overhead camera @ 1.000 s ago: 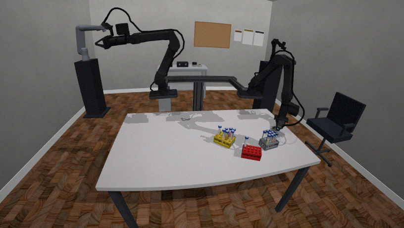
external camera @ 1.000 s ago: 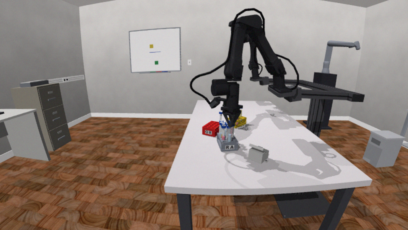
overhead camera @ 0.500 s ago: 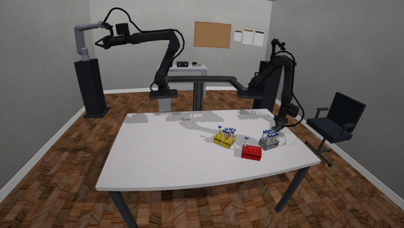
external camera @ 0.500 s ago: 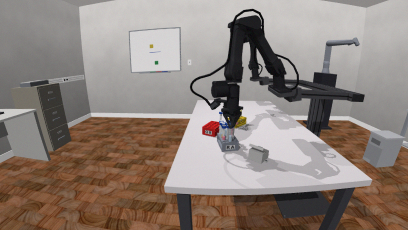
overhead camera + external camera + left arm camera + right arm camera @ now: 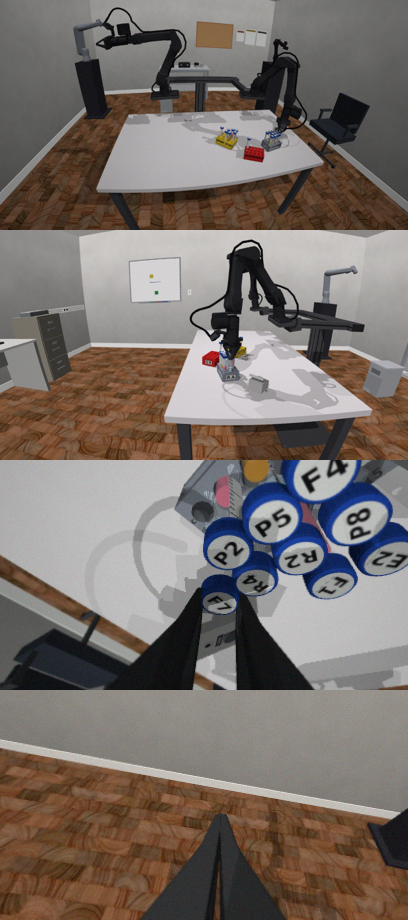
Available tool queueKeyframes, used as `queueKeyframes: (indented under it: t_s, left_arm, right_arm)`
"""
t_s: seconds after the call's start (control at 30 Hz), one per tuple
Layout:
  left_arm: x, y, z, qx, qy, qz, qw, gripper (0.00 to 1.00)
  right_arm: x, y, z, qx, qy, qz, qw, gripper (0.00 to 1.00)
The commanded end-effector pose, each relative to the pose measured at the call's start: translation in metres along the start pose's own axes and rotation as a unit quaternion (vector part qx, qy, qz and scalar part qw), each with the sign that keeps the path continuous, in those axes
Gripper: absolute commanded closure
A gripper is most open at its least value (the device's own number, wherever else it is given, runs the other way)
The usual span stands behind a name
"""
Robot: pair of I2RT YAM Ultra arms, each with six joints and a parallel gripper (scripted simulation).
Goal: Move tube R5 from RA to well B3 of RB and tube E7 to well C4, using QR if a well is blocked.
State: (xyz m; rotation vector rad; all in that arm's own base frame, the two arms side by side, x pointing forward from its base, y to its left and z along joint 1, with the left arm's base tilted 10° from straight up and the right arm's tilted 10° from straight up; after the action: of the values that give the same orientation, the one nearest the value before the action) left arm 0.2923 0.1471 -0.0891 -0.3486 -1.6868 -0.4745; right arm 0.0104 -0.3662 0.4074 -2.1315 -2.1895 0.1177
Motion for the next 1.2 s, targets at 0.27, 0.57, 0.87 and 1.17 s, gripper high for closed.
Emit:
queueKeyframes:
  t_s: [0.27,0.57,0.87,1.17]
  left_arm:
    - [-0.0020,0.0108,-0.0083,0.000,-0.007,-0.013,1.000,1.00]
    - [0.0001,0.0057,-0.0040,0.000,-0.004,-0.008,1.000,1.00]
    - [0.0001,0.0057,-0.0040,0.000,-0.004,-0.008,1.000,0.76]
    - [0.0001,0.0057,-0.0040,0.000,-0.004,-0.008,1.000,0.70]
  right_arm:
    - [0.0120,-0.0101,-0.0222,-0.004,-0.024,0.014,1.000,1.00]
    - [0.0120,-0.0101,-0.0222,-0.004,-0.024,0.014,1.000,1.00]
    - [0.0120,-0.0101,-0.0222,-0.004,-0.024,0.014,1.000,1.00]
    - [0.0120,-0.0101,-0.0222,-0.004,-0.024,0.014,1.000,1.00]
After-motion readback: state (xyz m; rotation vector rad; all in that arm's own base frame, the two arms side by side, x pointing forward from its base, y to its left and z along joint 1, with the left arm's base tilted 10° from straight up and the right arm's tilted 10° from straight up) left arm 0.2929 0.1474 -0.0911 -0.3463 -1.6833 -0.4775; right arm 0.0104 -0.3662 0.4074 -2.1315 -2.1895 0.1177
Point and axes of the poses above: on each arm, the point where the finger pads meet when closed, its own x axis back along the fingers, its own y axis across the jaws, z = x × y, the point moved 3 cm from there along x, back along the fingers, and after that the axes turned 6 degrees about x, right-handed, at the moved point
